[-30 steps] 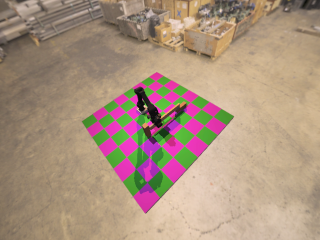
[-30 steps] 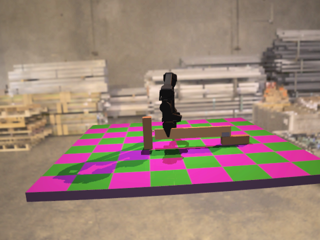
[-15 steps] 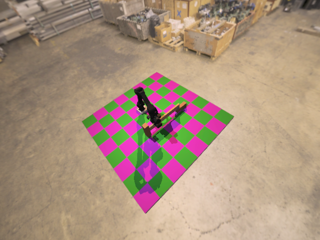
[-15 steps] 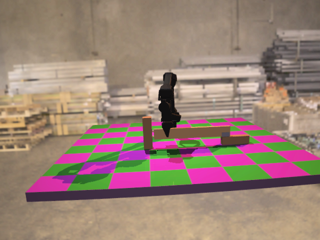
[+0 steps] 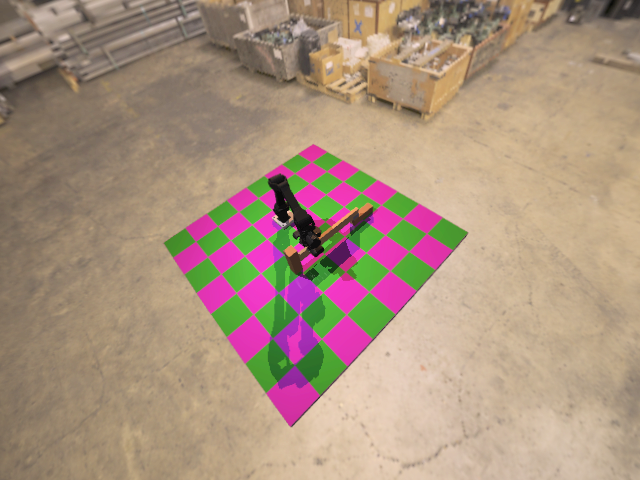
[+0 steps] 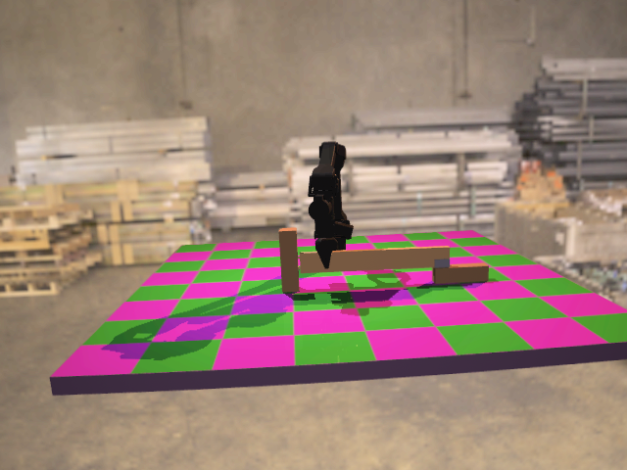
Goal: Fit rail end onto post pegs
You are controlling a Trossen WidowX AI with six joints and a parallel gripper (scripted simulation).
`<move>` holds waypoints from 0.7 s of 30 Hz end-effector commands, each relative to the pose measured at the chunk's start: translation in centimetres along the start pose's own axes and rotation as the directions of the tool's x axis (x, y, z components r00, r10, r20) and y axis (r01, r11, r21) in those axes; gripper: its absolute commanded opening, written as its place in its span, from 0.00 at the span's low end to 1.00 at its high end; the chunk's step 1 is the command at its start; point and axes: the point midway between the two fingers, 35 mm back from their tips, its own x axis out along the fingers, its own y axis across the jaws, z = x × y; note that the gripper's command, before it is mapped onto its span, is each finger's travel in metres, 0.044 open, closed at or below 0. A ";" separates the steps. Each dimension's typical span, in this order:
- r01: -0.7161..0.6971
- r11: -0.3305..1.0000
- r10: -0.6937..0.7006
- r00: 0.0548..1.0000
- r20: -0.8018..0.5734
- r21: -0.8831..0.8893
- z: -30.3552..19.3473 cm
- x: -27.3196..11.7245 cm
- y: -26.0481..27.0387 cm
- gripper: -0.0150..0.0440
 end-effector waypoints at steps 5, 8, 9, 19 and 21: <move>0.005 1.000 -0.005 1.000 -0.002 0.000 -0.4 -0.1 -0.1 0.25; 0.005 1.000 -0.005 1.000 -0.002 0.000 -0.5 -0.1 -0.1 0.25; 0.005 1.000 -0.005 1.000 -0.002 0.000 -0.5 0.0 -0.1 0.25; 0.005 1.000 -0.005 1.000 -0.003 0.000 -0.8 -0.1 -0.1 0.25; 0.000 1.000 0.000 1.000 0.000 0.000 -0.6 0.1 0.0 0.34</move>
